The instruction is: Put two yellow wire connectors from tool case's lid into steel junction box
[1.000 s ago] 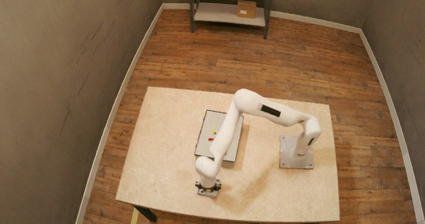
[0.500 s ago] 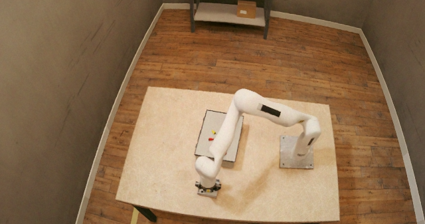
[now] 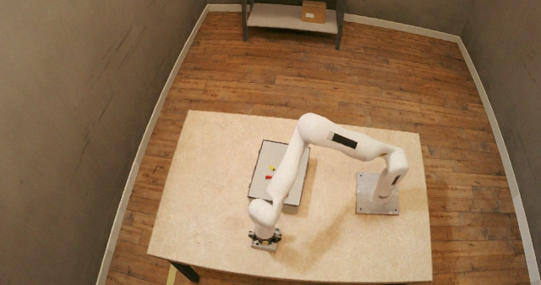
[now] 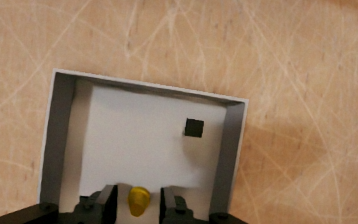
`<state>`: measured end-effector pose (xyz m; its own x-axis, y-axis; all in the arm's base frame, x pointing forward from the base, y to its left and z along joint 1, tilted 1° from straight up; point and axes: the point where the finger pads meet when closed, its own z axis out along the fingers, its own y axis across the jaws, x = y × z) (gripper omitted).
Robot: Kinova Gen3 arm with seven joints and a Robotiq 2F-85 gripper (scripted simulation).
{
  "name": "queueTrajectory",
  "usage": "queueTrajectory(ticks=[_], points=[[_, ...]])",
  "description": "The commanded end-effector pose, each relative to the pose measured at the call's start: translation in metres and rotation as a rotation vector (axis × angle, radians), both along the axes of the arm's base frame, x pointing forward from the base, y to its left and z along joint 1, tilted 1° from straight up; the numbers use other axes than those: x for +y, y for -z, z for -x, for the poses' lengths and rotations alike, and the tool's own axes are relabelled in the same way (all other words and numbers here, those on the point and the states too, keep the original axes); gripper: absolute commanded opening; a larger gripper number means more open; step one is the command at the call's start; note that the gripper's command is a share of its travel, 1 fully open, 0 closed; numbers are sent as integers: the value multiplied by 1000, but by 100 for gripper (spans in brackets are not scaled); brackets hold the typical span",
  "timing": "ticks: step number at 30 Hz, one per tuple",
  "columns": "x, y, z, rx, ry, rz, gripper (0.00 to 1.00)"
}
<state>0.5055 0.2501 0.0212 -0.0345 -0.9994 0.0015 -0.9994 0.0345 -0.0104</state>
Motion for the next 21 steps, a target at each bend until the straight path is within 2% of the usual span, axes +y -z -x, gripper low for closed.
queueTrajectory(ticks=[1, 6, 12, 14, 21], points=[[0, -1, -1, -2, 0, -1, 36], [0, -6, -1, -2, 0, -1, 36], [0, -35, 0, -2, 0, -1, 36], [0, -35, 0, -2, 0, -1, 36], [0, -93, 1, -2, 0, -1, 36]])
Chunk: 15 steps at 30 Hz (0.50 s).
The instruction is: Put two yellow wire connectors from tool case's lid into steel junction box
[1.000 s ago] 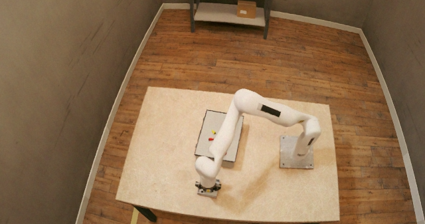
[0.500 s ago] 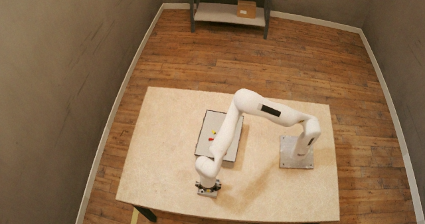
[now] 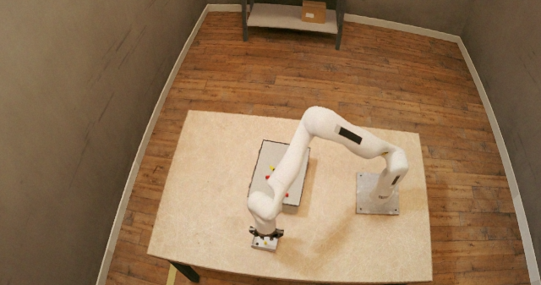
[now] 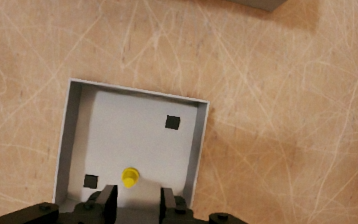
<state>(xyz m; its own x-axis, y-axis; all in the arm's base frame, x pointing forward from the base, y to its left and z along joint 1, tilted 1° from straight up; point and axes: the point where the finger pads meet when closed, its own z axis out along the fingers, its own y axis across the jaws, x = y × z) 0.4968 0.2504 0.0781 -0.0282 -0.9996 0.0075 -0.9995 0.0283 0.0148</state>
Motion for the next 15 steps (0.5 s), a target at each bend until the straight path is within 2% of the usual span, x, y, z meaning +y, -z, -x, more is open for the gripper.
queueTrajectory(ticks=[1, 8, 15], points=[[0, -45, -8, -27, 6, -6, 36], [0, -89, -8, -27, 6, -6, 36], [0, -101, -7, -27, 6, -6, 36]])
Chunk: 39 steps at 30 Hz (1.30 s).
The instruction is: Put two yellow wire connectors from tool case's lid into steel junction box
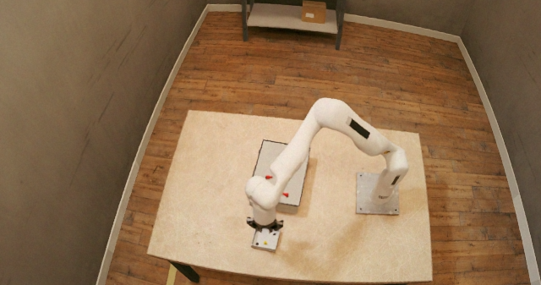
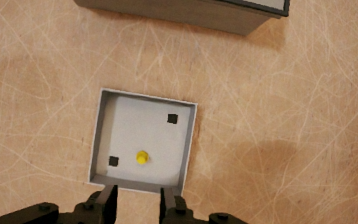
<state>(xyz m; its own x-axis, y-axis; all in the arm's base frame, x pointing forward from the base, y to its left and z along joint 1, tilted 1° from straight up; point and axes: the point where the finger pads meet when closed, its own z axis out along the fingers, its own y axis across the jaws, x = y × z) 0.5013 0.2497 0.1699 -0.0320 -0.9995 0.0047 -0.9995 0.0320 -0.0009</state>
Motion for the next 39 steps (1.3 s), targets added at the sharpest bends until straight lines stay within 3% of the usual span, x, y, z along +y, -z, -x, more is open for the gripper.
queueTrajectory(ticks=[1, 29, 39], points=[[1, -10, -3, -12, 3, -4, 36], [-3, -10, -4, -11, -6, -4, 36], [-39, -8, -14, -9, -93, -3, 36]])
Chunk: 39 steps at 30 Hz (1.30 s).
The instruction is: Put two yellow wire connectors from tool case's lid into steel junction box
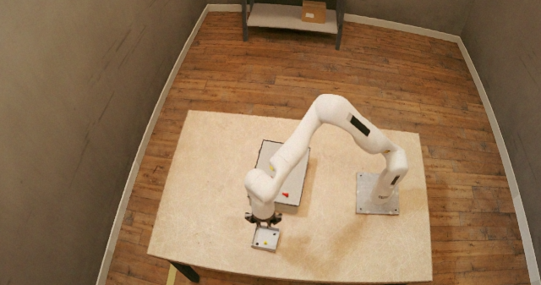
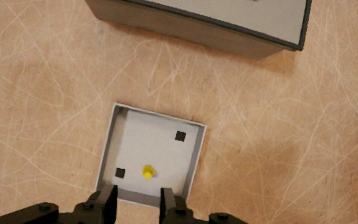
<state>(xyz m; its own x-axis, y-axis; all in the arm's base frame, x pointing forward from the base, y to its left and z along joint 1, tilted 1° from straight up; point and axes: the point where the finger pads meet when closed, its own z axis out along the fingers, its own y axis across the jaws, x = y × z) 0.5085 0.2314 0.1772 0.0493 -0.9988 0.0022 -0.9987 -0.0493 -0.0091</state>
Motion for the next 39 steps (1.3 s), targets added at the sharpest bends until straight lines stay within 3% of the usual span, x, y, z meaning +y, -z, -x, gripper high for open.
queueTrajectory(ticks=[1, 5, 7, 18, 32, 39], points=[[-27, 0, -8, 0, -26, 0, 36], [-55, 1, -13, 1, -94, 1, 36], [-55, 1, -13, 1, -94, 1, 36], [-154, 6, -21, 4, -334, 2, 36], [-250, 9, -10, 1, -582, 4, 36], [-285, 10, -1, -1, -675, 6, 36]])
